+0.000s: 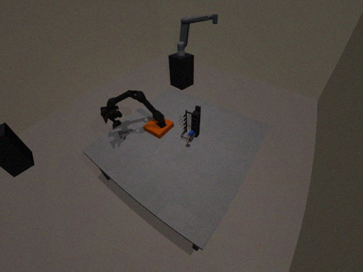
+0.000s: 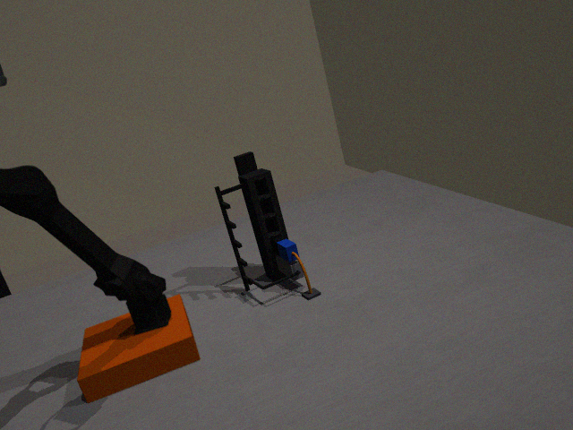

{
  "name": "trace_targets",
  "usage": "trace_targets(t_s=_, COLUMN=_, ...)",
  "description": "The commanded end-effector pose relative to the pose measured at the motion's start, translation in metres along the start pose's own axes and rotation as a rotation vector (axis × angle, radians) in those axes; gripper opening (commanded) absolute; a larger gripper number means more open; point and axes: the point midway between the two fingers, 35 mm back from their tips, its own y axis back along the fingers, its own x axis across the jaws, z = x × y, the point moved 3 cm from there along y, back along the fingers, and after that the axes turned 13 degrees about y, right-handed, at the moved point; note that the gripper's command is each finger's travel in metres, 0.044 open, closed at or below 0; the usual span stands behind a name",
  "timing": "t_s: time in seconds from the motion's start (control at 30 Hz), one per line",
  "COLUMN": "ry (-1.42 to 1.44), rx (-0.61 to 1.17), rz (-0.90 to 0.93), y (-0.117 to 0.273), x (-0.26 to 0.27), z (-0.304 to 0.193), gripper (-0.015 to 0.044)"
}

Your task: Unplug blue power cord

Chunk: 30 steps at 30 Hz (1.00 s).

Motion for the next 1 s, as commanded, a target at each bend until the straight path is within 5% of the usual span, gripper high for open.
trace_targets(t_s=0.0, ry=-0.011, rx=-0.005, rz=0.006, y=-0.003, x=0.0, z=0.001, gripper=0.0374)
trace_targets(t_s=0.27, ry=-0.451, rx=-0.162, rz=0.29, y=-0.1, x=0.021, z=0.056, gripper=0.0164)
trace_targets(t_s=0.97, ry=-1.098, rx=-0.03, rz=0.974, y=-0.223, x=0.071, z=0.222, gripper=0.016)
